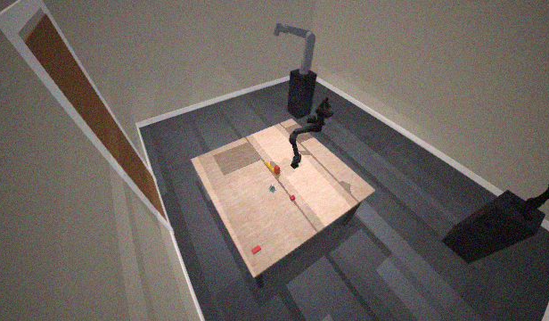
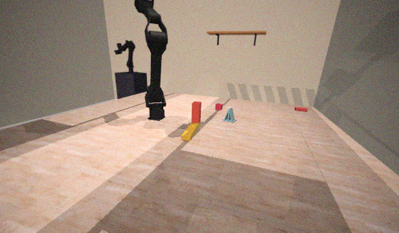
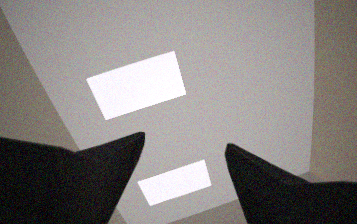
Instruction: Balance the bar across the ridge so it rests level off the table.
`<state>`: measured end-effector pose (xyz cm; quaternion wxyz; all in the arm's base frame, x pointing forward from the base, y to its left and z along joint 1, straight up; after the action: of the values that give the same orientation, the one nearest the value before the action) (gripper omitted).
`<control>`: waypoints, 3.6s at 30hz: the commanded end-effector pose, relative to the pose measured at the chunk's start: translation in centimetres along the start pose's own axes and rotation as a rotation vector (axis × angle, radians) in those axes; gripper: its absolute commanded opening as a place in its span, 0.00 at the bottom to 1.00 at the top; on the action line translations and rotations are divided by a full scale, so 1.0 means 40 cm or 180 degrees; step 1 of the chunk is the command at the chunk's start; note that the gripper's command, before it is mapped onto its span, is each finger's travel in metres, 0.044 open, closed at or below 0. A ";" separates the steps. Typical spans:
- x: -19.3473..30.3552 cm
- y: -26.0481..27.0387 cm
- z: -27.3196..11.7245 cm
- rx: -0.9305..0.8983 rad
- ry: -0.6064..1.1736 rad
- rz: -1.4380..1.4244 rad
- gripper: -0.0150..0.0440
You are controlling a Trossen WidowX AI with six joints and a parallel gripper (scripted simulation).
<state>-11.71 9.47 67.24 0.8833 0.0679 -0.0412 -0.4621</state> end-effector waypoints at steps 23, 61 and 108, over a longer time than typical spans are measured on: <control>-0.176 0.168 -0.096 0.0049 -0.1463 -0.1703 0.79; -0.190 0.547 -0.355 -0.0110 -0.3825 -0.3890 0.79; 0.250 0.825 -0.776 -0.1193 -0.7422 -0.4658 0.79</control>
<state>23.88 23.31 42.99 -0.0844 -0.4494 -0.6302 -0.6275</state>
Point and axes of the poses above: the point midway between the two fingers, 35 mm back from their tips, its own z axis out along the fingers, its own y axis across the jaws, x = y × z, the point moved 6 cm from there along -z, back along the fingers, and after that the axes turned 11 degrees about z, right-handed, at the moved point
